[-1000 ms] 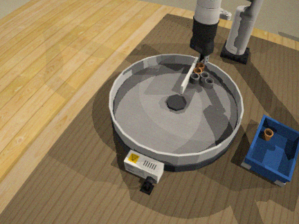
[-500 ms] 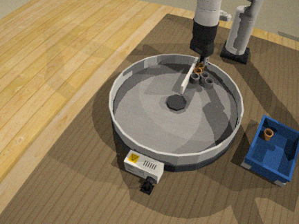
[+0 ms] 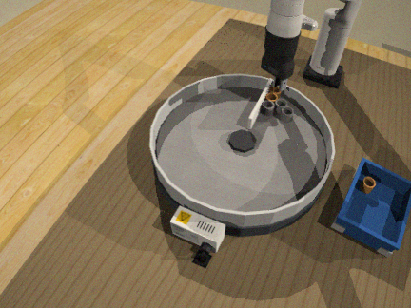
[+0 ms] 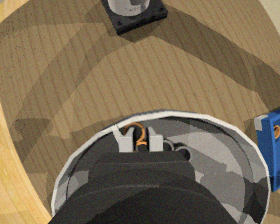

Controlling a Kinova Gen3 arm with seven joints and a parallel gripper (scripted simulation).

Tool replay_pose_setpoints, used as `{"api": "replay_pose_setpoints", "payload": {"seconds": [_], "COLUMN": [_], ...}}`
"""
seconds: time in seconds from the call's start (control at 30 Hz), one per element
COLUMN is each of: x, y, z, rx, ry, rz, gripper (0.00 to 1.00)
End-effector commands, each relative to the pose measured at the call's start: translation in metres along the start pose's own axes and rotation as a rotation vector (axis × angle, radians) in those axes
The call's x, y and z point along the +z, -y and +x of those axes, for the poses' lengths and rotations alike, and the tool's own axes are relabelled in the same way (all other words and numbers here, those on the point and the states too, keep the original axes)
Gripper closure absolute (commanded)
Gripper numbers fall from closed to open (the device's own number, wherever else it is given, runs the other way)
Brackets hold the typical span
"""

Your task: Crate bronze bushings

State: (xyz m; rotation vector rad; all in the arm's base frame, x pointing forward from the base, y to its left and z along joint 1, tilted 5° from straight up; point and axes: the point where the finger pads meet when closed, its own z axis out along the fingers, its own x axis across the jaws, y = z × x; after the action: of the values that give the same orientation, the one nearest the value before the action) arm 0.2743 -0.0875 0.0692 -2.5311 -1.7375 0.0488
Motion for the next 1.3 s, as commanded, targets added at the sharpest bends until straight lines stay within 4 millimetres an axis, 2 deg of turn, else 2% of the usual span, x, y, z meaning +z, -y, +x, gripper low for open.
{"api": "replay_pose_setpoints", "payload": {"seconds": [0.0, 1.27], "x": [0.002, 0.014], "y": [0.000, 0.000], "z": [0.000, 0.000], "rx": [0.000, 0.000], "ry": [0.000, 0.000], "rz": [0.001, 0.001], "gripper": [0.60, 0.60]}}
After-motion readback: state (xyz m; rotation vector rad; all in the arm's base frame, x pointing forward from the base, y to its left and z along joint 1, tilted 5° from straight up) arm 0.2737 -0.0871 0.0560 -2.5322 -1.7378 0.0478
